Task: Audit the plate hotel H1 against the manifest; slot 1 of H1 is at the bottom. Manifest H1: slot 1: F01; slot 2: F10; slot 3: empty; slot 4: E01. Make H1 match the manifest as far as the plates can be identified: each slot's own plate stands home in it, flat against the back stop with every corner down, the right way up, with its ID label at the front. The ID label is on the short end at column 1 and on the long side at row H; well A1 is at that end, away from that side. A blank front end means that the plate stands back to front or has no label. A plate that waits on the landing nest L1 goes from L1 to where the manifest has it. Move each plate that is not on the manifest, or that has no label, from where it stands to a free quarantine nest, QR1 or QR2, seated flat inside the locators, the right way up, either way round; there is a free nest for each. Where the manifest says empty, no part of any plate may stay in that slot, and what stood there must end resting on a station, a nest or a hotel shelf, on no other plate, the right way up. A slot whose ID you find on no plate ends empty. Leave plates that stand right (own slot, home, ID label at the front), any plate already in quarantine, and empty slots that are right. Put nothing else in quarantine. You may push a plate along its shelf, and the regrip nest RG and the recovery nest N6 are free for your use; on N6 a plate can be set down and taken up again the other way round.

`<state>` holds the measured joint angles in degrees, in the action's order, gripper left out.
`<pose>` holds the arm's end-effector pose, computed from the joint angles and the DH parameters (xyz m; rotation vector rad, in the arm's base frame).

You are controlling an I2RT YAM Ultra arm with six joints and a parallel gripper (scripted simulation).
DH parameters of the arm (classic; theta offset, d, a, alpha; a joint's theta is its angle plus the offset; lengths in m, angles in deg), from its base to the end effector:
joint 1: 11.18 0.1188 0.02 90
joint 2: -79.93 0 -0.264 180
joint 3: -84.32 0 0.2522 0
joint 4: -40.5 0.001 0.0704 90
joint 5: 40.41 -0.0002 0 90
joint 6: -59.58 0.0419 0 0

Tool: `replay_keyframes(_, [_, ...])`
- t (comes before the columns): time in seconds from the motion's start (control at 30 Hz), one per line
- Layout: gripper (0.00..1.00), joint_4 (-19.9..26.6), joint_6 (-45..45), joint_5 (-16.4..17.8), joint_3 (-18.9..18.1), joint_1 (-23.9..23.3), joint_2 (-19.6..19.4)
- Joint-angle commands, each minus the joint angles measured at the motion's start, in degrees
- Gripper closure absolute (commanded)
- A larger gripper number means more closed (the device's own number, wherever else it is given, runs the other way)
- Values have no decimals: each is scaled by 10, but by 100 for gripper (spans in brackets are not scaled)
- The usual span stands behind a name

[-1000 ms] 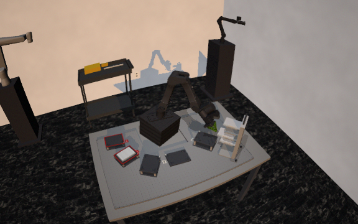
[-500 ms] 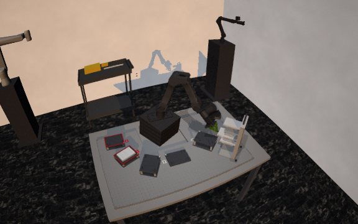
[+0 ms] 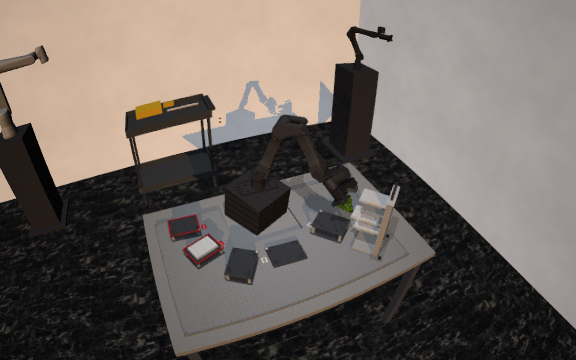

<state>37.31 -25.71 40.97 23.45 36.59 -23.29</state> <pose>0.2414 0.2581 0.1351 -0.7553 2.1355 0.3226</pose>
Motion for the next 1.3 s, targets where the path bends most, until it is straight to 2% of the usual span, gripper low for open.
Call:
replay_keyframes(0.0, [100, -2, -1, 0, -14, 0, 3])
replay_keyframes(1.27, [100, 19, -5, 5, -71, -6, -33])
